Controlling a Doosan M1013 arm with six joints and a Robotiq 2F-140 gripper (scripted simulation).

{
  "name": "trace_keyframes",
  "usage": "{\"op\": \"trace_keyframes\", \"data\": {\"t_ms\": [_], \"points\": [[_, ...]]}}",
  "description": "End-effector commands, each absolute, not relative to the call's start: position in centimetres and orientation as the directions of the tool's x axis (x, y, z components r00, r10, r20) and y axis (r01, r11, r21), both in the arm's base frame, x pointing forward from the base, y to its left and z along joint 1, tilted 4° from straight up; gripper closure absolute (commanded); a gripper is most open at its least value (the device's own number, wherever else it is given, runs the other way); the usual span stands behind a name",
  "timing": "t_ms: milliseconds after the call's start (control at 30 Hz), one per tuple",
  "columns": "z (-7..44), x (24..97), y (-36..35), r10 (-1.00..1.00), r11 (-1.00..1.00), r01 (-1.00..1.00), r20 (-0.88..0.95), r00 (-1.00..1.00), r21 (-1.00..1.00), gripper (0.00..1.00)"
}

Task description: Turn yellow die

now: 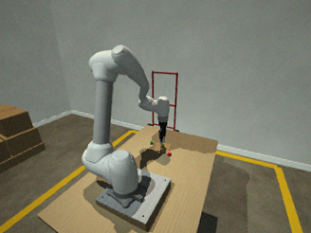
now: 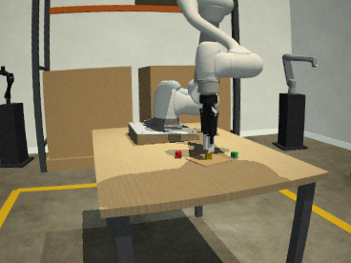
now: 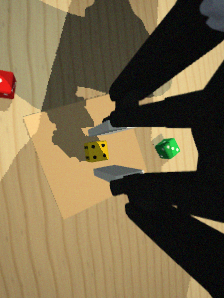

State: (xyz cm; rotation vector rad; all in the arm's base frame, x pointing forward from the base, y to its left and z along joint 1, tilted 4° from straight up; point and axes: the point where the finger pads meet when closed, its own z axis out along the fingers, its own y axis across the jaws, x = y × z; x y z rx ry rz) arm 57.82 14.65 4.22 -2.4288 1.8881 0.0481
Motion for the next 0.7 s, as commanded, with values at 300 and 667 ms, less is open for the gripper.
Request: {"op": "trace_keyframes", "data": {"t_ms": [300, 667], "points": [[3.91, 57.83, 14.68, -0.967, -0.246, -0.969, -0.065, 0.247, -0.032, 0.75], [3.90, 57.83, 14.68, -0.967, -0.246, -0.969, -0.065, 0.247, -0.032, 0.75]]}}
